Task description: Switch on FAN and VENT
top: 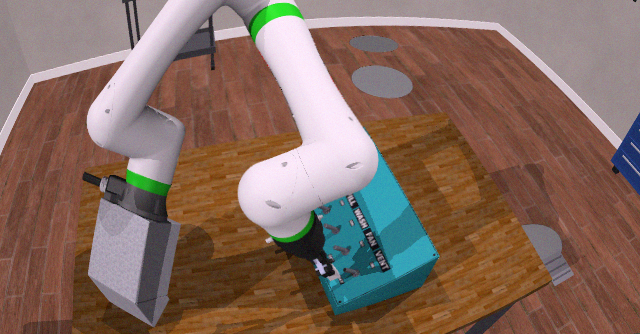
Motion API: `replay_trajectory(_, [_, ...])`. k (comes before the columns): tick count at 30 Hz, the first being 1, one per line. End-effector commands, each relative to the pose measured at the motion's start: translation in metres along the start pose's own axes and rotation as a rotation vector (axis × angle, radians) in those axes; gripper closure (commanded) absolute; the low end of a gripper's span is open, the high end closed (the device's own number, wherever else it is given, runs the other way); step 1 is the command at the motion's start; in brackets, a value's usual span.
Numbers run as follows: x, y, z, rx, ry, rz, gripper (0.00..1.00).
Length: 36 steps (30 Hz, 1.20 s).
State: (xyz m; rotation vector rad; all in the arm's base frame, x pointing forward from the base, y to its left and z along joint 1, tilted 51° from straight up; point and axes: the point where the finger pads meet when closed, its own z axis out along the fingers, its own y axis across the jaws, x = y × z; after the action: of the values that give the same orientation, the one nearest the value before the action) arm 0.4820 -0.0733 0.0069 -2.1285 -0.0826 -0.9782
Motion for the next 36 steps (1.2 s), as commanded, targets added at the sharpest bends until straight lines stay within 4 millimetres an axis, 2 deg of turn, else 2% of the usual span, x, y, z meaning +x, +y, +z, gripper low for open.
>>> replay_trajectory(1, [0.001,0.0,0.0,0.0,0.0,0.0,1.0])
replay_trajectory(36, [0.027,0.0,0.0,0.0,0.0,0.0,1.0])
